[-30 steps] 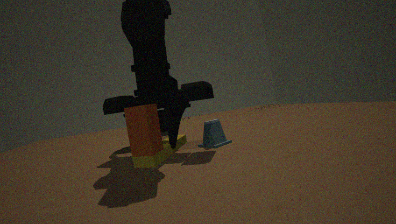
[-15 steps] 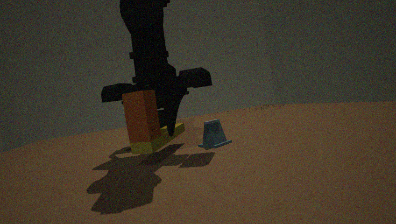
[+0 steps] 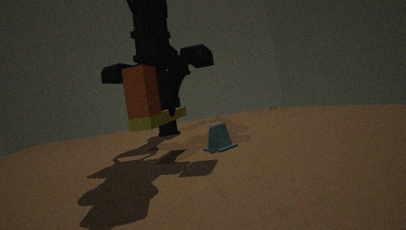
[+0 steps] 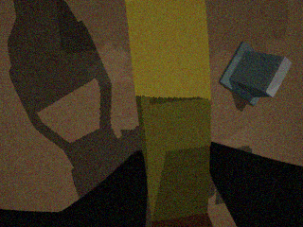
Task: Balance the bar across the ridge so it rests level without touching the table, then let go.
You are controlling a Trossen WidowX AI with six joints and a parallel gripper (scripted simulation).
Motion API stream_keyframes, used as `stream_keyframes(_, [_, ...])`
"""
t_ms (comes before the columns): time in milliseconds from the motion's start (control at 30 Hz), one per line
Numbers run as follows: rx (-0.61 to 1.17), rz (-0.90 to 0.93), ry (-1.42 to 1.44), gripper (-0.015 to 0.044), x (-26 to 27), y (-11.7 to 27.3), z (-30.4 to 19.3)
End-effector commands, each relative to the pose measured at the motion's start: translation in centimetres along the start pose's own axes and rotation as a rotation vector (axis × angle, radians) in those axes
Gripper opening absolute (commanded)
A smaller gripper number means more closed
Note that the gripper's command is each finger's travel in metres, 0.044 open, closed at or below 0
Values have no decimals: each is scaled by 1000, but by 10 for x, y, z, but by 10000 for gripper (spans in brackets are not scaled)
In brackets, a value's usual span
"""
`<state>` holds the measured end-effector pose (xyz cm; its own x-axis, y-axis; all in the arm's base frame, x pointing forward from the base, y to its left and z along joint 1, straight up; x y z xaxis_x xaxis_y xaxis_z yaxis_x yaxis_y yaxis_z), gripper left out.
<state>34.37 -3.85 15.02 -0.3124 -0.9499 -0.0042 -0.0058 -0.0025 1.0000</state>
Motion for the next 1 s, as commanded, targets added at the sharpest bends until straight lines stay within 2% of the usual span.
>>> stream_keyframes(0, [21,-2,4,0,0,17,-1])
stream_keyframes(333, [21,-1,-21,0,0,32,2])
stream_keyframes(967, [19,-10,-771,0,-15,32,7])
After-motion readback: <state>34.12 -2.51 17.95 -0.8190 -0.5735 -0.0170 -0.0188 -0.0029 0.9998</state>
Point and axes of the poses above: the point midway between the two fingers, 35 mm back from their tips, its own y axis back along the fingers, its own x axis across the jaws, z = x × y, the point moved 4 cm from there along y, back along the fingers, and after that the axes turned 9 degrees about y, right-handed, at the moved point
